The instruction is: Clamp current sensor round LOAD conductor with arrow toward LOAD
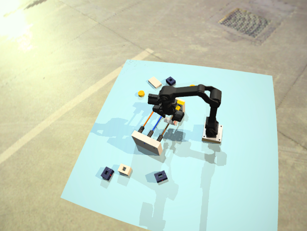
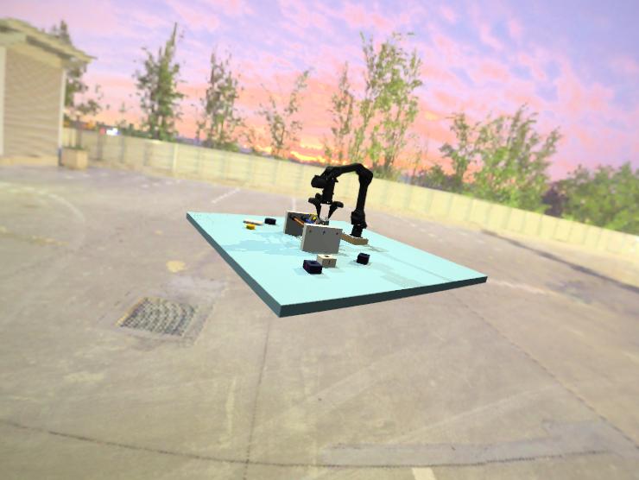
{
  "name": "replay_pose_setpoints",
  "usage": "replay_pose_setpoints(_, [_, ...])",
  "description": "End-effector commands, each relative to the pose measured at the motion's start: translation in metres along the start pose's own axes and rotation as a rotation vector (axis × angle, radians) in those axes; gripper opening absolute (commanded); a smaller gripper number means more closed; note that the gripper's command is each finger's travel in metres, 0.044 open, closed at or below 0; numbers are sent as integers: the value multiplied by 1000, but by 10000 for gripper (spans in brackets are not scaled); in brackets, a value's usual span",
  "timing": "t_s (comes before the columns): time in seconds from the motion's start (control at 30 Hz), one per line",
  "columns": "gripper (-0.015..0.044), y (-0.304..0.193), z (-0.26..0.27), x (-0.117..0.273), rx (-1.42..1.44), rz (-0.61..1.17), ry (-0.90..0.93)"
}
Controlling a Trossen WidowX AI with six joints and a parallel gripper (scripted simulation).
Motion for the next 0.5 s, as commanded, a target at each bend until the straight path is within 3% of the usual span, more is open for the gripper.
replay_pose_setpoints(0.0, [0, 0, -1, -7, -4, -2, -5])
replay_pose_setpoints(0.47, [0, 0, 0, -3, 0, 0, -1])
Point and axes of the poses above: the point midway between the two fingers, 35 mm back from their tips, its own x axis back along the fingers, its own z axis across the jaws, y = z × x, the point moved 9 cm from there along x, back along the fingers, and after that the axes turned 8 degrees about -x, right-handed, at the moved point
